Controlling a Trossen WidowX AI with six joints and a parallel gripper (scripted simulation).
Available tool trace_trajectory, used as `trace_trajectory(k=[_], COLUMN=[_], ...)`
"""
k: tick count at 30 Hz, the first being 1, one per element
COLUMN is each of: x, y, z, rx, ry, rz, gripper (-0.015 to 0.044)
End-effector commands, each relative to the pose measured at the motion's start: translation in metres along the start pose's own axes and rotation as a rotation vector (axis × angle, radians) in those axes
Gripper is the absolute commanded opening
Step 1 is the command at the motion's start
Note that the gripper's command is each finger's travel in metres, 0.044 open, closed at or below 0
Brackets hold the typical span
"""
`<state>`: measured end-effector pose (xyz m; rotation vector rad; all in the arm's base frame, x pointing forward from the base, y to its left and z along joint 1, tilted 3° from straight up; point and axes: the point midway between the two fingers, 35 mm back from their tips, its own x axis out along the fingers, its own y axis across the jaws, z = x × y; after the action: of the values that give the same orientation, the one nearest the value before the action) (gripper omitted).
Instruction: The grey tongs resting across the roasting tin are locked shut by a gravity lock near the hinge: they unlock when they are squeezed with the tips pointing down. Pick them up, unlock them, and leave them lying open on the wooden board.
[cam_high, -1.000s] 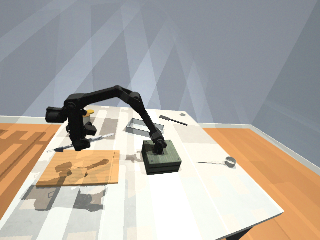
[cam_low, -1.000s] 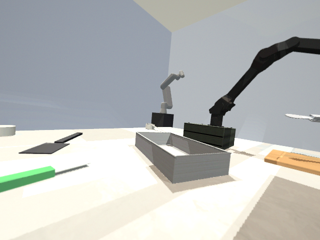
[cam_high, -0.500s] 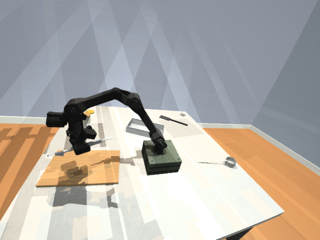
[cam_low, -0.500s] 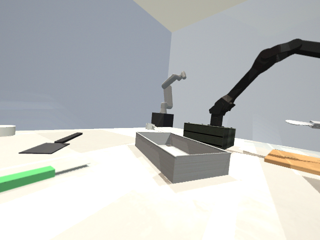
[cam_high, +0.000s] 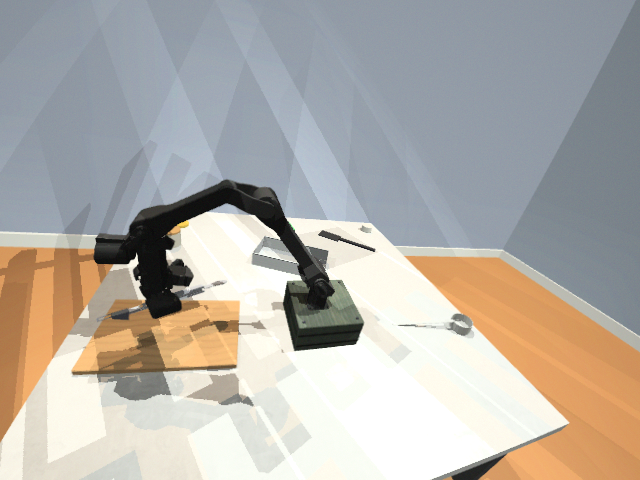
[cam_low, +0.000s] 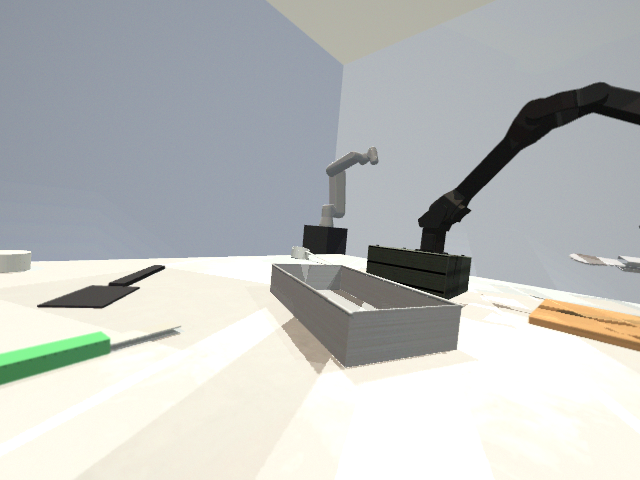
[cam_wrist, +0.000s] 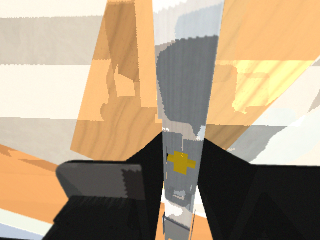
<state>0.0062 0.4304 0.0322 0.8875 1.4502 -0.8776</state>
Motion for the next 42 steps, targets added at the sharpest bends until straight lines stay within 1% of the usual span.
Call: trace_trajectory(k=[1, 19, 24, 42], x=[0.006, 0.035, 0.037, 0.036], y=[0.0, -0.001, -0.001, -0.001], z=[0.001, 0.003, 0.003, 0.003], rx=[0.0, 0.0, 0.0, -0.003], ry=[-0.003, -0.003, -0.003, -0.002], rz=[0.004, 0.004, 0.004, -0.001], gripper=[-0.015, -0.015, -0.015, 0.0323])
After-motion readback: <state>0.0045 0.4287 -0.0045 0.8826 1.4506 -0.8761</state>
